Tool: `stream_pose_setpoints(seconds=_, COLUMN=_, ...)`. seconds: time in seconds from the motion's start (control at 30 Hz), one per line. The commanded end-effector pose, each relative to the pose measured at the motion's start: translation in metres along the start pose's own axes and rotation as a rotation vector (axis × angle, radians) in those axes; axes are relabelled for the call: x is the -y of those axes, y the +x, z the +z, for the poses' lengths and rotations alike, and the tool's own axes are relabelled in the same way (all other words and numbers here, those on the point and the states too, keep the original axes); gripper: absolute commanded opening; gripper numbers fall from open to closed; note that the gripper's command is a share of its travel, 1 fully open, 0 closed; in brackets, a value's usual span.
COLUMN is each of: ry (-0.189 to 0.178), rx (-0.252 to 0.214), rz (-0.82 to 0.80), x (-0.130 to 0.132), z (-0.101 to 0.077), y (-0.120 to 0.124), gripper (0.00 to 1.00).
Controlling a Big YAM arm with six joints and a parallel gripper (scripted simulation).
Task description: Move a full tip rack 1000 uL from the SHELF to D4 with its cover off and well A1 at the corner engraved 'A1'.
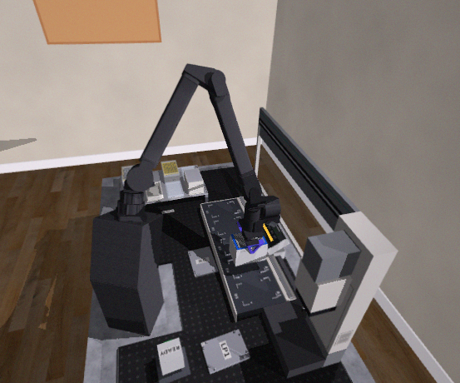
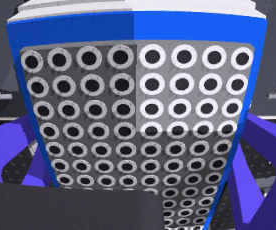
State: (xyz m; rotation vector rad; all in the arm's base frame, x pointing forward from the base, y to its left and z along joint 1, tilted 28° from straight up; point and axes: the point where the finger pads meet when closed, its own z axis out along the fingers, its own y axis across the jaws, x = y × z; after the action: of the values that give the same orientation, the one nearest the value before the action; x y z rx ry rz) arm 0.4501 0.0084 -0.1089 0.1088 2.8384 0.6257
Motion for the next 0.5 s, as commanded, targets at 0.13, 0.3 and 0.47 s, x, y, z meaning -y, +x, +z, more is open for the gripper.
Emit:
stream_pose_setpoints(seconds=0.13, ry=0.001, rx=0.024, rz=-0.010, x=-0.004, z=0.009, y=-0.011, gripper=0.00)
stream_pose_setpoints(seconds=0.3, ry=0.002, rx=0.027, rz=-0.011, x=-0.004, z=0.018, y=-0.013, gripper=0.00)
stream_pose_setpoints(seconds=0.47, ry=0.001, rx=0.042, rz=-0.018, x=-0.007, z=0.022, y=-0.020, gripper=0.00)
